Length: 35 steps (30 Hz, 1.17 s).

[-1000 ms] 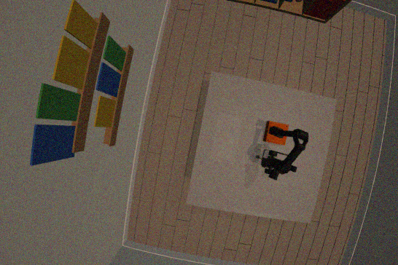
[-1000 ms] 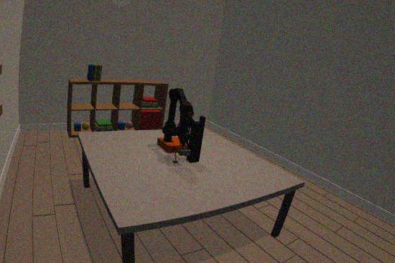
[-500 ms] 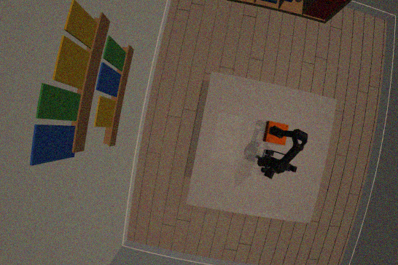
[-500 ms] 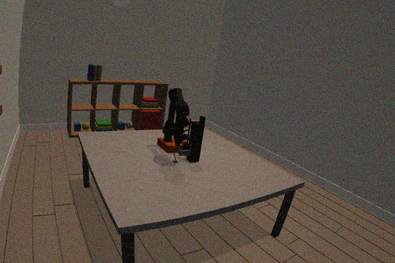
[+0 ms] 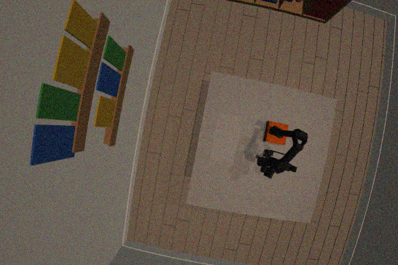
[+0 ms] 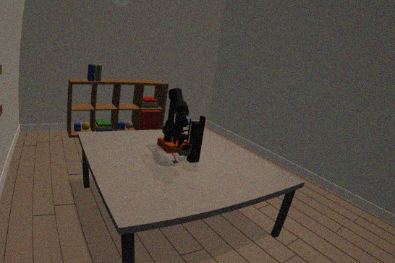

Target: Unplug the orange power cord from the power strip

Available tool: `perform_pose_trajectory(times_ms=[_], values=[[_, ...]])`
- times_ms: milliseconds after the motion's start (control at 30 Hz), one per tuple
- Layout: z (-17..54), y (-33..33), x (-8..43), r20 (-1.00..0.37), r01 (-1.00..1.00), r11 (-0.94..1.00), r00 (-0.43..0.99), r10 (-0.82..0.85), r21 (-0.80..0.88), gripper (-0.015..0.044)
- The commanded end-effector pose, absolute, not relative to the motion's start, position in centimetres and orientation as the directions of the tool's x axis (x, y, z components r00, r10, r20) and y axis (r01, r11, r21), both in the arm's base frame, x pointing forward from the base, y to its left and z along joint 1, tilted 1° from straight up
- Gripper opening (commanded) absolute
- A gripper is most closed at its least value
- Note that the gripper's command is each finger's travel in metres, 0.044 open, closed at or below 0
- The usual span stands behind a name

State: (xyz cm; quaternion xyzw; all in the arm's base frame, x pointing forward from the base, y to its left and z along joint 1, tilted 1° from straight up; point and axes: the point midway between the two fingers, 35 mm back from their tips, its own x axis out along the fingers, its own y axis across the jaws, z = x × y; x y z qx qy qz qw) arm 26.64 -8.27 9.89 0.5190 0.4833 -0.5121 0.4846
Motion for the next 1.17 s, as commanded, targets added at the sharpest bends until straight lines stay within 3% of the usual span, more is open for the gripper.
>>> perform_pose_trajectory(times_ms=[0,67,233,1133], values=[[10.1,-8.9,26.6,-1.0,0.997,-0.07,0.012,0.001,0.011,0.0394],[10.4,-10.3,26.6,-1.0,0.997,-0.07,0.012,0.0,0.012,0.044],[11.2,-14.3,26.1,-1.0,0.997,-0.07,0.011,-0.004,0.011,0.044],[11.2,-14.3,26.1,-1.0,0.997,-0.07,0.011,-0.004,0.011,0.044]])
